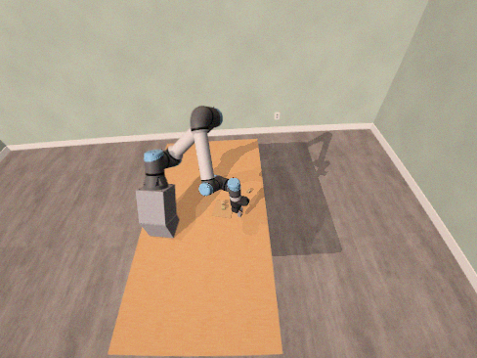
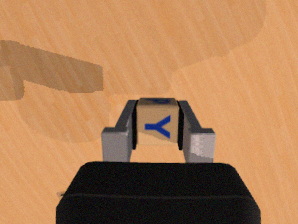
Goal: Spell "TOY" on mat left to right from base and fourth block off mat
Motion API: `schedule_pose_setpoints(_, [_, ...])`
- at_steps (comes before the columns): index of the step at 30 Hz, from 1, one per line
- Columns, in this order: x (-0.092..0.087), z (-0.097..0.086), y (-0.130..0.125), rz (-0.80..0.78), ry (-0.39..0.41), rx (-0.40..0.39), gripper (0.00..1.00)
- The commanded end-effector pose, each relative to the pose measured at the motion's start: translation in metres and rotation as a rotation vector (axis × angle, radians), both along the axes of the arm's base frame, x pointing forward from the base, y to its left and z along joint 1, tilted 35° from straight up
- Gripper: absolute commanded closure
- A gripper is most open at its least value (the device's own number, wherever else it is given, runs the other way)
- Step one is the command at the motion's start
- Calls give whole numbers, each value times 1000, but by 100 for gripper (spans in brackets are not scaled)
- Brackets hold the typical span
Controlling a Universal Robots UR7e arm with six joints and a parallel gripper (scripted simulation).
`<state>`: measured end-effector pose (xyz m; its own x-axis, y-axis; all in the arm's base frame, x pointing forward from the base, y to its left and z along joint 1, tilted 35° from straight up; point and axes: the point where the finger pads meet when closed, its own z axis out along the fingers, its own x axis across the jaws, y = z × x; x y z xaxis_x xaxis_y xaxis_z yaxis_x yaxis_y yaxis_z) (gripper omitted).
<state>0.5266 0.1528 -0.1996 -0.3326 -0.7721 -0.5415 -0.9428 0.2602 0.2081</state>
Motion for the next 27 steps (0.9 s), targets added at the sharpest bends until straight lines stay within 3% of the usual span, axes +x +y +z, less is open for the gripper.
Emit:
schedule_pose_setpoints(1, [0,18,-13,0,0,0,51])
schedule_pose_setpoints(9, [1,43,-31,0,0,0,51])
schedule_pose_setpoints(27, [1,45,-32,4,-3,0,51])
